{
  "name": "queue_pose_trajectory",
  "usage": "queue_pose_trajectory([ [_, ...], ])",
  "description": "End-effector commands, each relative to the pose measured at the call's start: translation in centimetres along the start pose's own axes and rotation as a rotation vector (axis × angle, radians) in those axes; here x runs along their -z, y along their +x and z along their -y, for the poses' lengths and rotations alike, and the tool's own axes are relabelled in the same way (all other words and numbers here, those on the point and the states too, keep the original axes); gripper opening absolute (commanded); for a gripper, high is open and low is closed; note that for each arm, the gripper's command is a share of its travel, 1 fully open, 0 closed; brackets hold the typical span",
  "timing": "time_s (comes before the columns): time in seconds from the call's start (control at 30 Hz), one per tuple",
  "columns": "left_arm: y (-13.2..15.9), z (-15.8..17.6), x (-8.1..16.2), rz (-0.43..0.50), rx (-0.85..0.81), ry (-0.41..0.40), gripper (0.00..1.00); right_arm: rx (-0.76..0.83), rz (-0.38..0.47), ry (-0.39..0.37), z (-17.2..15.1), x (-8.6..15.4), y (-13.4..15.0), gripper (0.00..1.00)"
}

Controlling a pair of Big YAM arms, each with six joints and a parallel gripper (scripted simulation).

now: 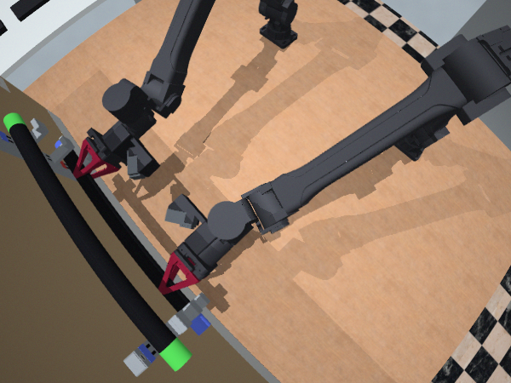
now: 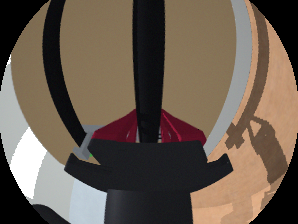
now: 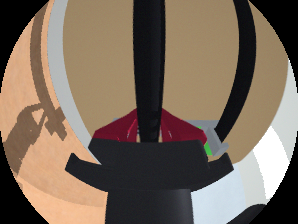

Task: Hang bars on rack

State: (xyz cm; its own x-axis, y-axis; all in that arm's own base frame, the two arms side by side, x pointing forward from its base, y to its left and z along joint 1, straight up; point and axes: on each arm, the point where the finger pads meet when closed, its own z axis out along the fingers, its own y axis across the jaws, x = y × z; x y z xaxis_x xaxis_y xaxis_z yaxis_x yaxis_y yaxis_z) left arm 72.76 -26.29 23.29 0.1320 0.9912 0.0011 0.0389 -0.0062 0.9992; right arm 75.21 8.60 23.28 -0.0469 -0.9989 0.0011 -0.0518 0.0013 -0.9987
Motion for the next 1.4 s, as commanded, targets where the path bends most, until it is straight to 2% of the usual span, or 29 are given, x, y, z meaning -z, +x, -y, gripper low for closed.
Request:
queue_pose_trajectory([
  [0.0,0.6,-4.1,-1.4,-0.012,0.028,-0.081,0.00,-0.031,-0.010,0.095,4.7,-1.6,0.7,0.00],
  [1.37,0.6,-1.9,-1.0,-0.012,0.028,-0.081,0.00,-0.031,-0.010,0.095,2.5,-1.2,0.7,0.00],
])
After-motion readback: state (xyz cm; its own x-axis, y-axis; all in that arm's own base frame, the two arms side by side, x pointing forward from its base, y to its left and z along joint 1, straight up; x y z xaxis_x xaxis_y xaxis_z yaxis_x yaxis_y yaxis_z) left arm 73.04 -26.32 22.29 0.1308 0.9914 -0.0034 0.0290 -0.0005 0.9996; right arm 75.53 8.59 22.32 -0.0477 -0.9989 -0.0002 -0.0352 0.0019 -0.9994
